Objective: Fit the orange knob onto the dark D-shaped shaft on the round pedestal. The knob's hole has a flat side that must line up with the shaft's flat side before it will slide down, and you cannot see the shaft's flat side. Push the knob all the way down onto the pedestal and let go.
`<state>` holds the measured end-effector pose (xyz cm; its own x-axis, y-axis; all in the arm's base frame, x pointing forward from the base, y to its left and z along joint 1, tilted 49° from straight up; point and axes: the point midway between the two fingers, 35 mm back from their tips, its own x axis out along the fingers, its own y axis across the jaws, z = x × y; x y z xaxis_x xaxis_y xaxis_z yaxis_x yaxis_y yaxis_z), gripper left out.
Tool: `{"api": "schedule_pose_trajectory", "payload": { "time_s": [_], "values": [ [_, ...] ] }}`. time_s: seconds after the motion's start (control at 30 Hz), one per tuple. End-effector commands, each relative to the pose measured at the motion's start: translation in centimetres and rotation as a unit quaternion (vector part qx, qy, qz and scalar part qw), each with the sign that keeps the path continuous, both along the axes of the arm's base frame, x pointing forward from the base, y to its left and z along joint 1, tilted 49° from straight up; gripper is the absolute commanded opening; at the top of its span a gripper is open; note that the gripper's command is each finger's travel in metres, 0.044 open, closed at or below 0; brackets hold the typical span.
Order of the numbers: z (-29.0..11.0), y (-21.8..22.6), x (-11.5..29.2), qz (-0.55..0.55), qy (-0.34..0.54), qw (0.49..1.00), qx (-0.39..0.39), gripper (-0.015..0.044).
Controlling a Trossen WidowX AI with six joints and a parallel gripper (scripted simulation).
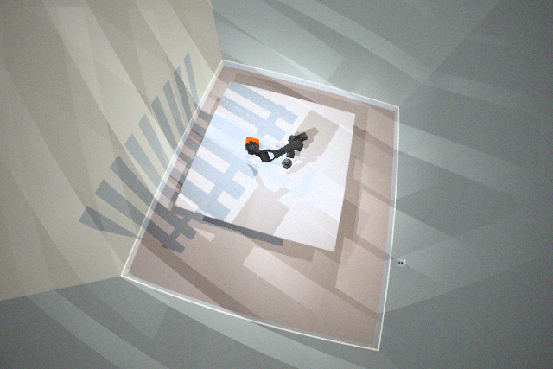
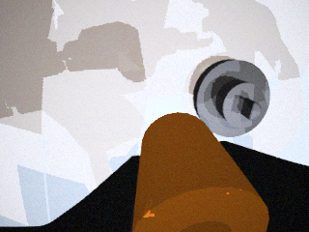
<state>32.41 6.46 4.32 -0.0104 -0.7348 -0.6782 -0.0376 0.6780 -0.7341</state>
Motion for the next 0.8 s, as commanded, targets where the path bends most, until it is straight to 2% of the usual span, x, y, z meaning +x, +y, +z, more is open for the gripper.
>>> {"api": "schedule_pose_trajectory", "payload": {
  "time_s": [0.0,0.77],
  "values": [
    [0.9,-1.1,0.1,0.004,-0.003,1.000,-0.001,0.0000],
    [3.8,-6.5,-0.3,0.001,-0.004,1.000,-0.013,0.0000]
  ]
}}
